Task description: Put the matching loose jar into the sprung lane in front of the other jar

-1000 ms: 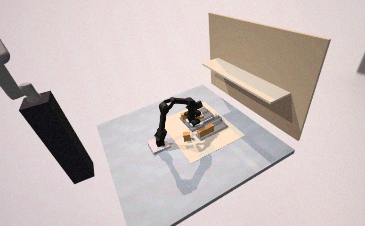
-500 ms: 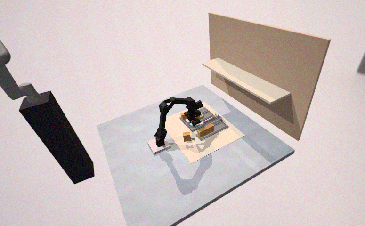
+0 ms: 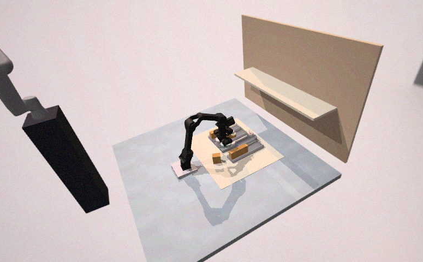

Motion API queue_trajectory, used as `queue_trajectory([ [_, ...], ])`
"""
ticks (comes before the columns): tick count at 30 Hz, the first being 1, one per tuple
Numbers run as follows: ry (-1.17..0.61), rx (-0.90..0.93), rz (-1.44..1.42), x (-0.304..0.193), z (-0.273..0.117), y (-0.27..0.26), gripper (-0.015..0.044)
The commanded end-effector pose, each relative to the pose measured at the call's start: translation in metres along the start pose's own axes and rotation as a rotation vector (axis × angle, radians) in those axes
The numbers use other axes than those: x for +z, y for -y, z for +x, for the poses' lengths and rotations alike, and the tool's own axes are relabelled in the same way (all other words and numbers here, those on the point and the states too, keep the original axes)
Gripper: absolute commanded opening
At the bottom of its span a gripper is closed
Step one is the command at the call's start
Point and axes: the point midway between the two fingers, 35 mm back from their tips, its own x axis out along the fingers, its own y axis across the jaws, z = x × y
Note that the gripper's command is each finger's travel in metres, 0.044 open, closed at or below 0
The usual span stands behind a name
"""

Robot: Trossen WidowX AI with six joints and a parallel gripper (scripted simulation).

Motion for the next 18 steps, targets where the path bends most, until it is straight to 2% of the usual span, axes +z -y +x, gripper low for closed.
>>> queue_trajectory([
  [1, 0.028, -0.002, -0.002, 0.0068, -0.0029, 0.0004, 0.0],
  [18, 0.028, -0.002, -0.002, 0.0088, -0.003, 0.0004, 0.0],
])
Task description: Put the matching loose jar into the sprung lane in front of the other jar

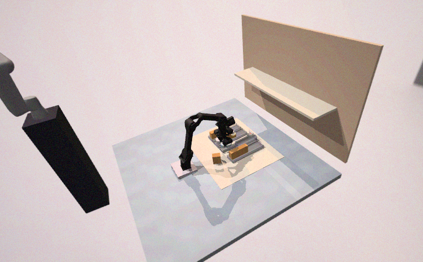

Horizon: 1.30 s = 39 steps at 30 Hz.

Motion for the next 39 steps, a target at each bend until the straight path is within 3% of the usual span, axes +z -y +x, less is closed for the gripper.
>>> queue_trajectory([
  [1, 0.027, -0.002, -0.002, 0.0072, -0.0032, 0.0004, 0.0],
  [39, 0.027, -0.002, -0.002, 0.0084, 0.0058, 0.0004, 0.0],
])
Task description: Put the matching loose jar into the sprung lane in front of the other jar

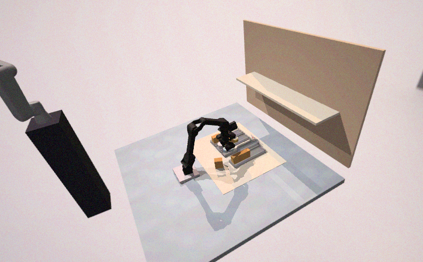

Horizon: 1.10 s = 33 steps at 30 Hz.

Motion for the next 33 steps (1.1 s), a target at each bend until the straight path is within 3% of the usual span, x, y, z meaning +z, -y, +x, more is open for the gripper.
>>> queue_trajectory([
  [1, 0.018, -0.002, -0.003, 0.004, 0.001, 0.0, 0.0],
  [33, 0.018, -0.002, -0.003, 0.003, 0.011, 0.0, 0.0],
])
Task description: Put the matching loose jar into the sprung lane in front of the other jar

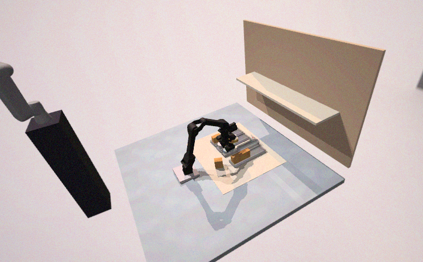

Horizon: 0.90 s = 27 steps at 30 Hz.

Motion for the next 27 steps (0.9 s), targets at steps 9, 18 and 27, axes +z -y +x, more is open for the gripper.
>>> queue_trajectory([
  [9, 0.013, -0.002, -0.003, 0.0025, 0.0039, 0.0004, 0.0],
  [18, 0.013, -0.002, -0.003, 0.002, 0.0067, 0.0004, 0.0],
  [27, 0.013, -0.002, -0.003, 0.0007, 0.0075, 0.0004, 0.0],
])
